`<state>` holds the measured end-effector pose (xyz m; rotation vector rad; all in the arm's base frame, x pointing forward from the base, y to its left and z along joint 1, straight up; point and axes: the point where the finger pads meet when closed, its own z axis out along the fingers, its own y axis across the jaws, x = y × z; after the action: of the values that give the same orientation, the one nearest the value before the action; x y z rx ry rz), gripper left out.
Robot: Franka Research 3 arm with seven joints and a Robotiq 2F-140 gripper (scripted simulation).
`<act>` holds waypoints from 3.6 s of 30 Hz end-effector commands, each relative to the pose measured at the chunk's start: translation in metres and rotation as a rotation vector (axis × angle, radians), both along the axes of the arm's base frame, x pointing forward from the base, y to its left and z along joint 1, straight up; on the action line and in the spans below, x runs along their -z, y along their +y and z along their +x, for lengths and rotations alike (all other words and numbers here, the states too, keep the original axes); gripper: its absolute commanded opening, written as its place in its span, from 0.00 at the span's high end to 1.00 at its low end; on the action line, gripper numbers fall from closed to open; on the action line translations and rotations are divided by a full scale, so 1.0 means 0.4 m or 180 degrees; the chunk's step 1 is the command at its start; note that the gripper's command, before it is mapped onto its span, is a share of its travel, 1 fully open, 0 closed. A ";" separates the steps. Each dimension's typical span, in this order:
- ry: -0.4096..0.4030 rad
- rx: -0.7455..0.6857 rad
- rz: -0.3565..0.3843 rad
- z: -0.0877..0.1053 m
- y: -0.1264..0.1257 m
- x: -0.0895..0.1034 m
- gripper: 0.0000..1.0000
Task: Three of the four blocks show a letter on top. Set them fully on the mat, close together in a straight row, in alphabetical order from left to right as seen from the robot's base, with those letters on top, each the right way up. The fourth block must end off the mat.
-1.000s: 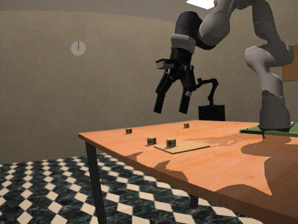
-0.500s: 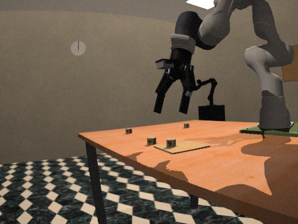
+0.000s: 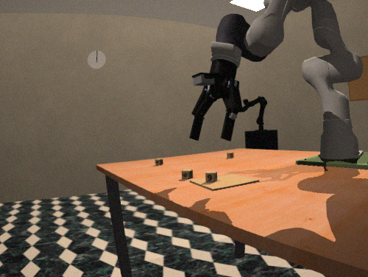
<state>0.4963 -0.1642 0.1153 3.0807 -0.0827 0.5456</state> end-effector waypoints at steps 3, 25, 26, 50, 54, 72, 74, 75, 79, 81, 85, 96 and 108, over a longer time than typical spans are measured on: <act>-0.0015 -0.0006 -0.0003 0.004 -0.001 -0.005 0.00; -0.0016 -0.0006 -0.0002 0.015 -0.275 0.004 0.00; -0.0016 -0.0006 -0.0002 0.015 -0.275 0.004 0.00; -0.0016 -0.0006 -0.0002 0.015 -0.275 0.004 0.00; -0.0016 -0.0006 -0.0002 0.015 -0.275 0.004 0.00; -0.0016 -0.0006 -0.0002 0.015 -0.275 0.004 0.00; -0.0016 -0.0006 -0.0002 0.015 -0.275 0.004 0.00; -0.0016 -0.0006 -0.0002 0.015 -0.275 0.004 0.00; -0.0016 -0.0006 -0.0002 0.015 -0.275 0.004 0.00; -0.0016 -0.0006 -0.0002 0.015 -0.275 0.004 0.00; -0.0016 -0.0006 -0.0002 0.015 -0.275 0.004 0.00; -0.0016 -0.0006 -0.0002 0.015 -0.275 0.004 0.00; -0.0016 -0.0006 -0.0002 0.015 -0.275 0.004 0.00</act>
<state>0.5020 -0.2744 0.1139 3.0774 -0.0836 0.5535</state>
